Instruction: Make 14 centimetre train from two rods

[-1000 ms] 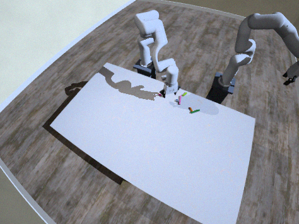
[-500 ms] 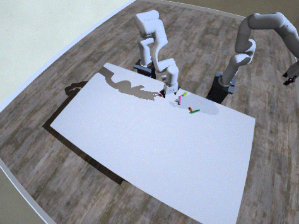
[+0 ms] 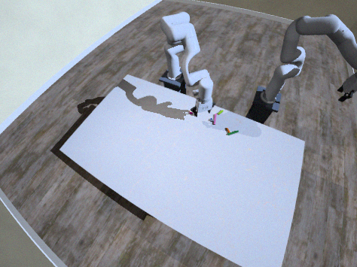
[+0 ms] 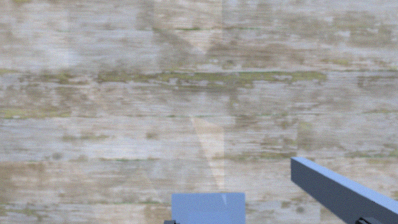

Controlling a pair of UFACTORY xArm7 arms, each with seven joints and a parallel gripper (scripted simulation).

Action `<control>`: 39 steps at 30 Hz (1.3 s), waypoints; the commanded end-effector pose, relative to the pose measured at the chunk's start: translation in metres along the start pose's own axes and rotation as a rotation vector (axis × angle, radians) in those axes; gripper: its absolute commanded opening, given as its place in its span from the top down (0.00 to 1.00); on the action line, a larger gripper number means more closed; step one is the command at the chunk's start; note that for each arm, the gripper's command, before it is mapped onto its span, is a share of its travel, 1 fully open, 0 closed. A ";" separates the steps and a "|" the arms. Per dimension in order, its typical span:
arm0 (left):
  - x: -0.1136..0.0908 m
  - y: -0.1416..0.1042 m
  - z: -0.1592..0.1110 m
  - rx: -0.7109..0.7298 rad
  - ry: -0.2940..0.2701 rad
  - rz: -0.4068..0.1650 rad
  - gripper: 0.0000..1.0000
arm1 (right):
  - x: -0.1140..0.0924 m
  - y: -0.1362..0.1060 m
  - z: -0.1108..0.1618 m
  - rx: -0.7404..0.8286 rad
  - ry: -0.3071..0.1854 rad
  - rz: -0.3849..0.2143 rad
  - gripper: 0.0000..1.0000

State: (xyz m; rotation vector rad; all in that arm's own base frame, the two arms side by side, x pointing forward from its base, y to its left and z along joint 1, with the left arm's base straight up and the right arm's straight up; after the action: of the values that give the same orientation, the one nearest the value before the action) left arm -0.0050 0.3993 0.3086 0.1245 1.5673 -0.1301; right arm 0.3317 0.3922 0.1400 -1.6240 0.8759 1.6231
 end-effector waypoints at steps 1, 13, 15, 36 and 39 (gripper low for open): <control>-0.001 0.001 0.000 0.000 0.000 0.004 0.00 | -0.002 -0.002 0.000 0.000 -0.002 -0.006 0.00; -0.001 0.001 0.000 0.000 0.000 0.004 0.00 | -0.002 -0.002 0.000 0.000 -0.002 -0.006 0.00; -0.001 0.001 0.000 0.000 0.000 0.004 0.00 | -0.002 -0.002 0.000 0.000 -0.002 -0.006 0.00; -0.001 0.001 0.000 0.000 0.000 0.004 0.00 | -0.006 0.007 0.061 0.481 -0.005 -0.004 0.00; -0.001 0.001 0.000 0.000 0.000 0.004 0.00 | -0.006 0.010 0.072 0.561 -0.005 -0.003 0.00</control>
State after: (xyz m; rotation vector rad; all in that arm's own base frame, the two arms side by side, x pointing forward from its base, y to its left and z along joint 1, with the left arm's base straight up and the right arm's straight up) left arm -0.0050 0.3993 0.3086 0.1245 1.5673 -0.1301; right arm 0.2956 0.4325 0.1429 -1.3109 1.1265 1.3429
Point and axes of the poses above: on each arm, the point where the finger pads meet when closed, its own x axis out along the fingers, its own z axis across the jaws, y = z × x, the point moved 6 cm from there along -x, back along the fingers, and after that the axes turned 10 degrees about x, right-handed, at the moved point
